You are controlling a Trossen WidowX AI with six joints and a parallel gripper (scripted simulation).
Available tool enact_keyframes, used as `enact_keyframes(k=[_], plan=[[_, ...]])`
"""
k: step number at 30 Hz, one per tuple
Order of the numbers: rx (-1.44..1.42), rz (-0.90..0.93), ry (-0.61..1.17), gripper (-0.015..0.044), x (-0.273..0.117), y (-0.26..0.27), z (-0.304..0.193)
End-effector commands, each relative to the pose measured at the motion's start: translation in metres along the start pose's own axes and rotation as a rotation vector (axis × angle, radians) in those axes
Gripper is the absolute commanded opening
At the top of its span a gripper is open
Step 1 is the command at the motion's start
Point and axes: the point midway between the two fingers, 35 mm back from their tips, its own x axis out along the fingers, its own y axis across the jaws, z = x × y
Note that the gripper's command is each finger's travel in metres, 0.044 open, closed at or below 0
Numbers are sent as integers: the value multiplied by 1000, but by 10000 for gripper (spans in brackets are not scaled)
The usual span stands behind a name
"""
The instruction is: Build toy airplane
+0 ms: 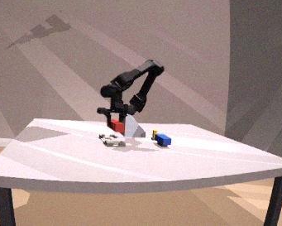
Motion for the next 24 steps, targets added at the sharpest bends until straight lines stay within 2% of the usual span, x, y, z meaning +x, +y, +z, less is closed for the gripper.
enact_keyframes(k=[1,3,10,11,24], plan=[[-21,-1,3,0,7,-11,-6],[-24,-1,3,0,8,-13,-7],[-24,-1,3,184,8,-13,-7],[-24,-1,3,195,8,-13,-7],[-24,-1,3,195,8,-13,-7]])
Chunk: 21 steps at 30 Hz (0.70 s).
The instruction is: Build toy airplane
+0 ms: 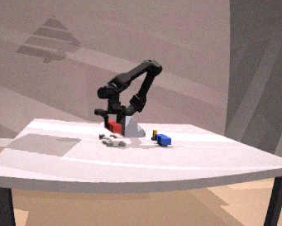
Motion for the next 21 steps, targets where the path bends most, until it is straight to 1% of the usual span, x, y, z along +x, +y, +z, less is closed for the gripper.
enact_keyframes(k=[1,21], plan=[[-5,-3,3,195,1,-1,-1],[-5,-2,2,195,34,-2,-1]])
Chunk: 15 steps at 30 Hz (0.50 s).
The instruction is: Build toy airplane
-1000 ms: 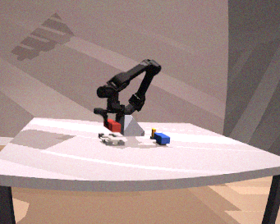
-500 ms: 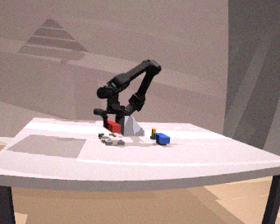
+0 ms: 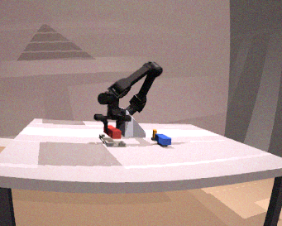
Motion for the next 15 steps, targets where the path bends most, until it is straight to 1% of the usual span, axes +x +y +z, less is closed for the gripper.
enact_keyframes(k=[1,8,13,15], plan=[[8,6,-2,195,8,0,-1],[8,6,-2,195,13,0,-2],[0,3,2,161,11,1,-1],[0,3,2,109,11,1,-1]])
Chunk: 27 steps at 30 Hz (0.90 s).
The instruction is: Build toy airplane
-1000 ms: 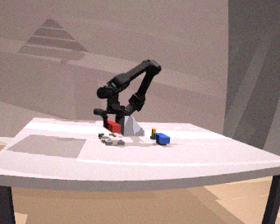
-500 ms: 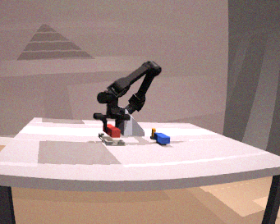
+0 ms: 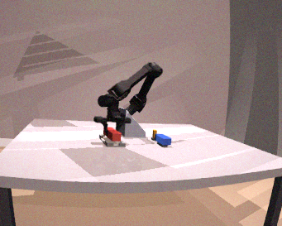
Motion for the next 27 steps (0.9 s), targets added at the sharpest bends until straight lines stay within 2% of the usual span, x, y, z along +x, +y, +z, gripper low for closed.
enact_keyframes(k=[1,3,19,27], plan=[[-2,-1,0,83,0,0,0],[-2,-1,0,30,0,0,0],[-2,-1,0,440,0,0,0],[-1,-1,0,440,-3,0,1]])
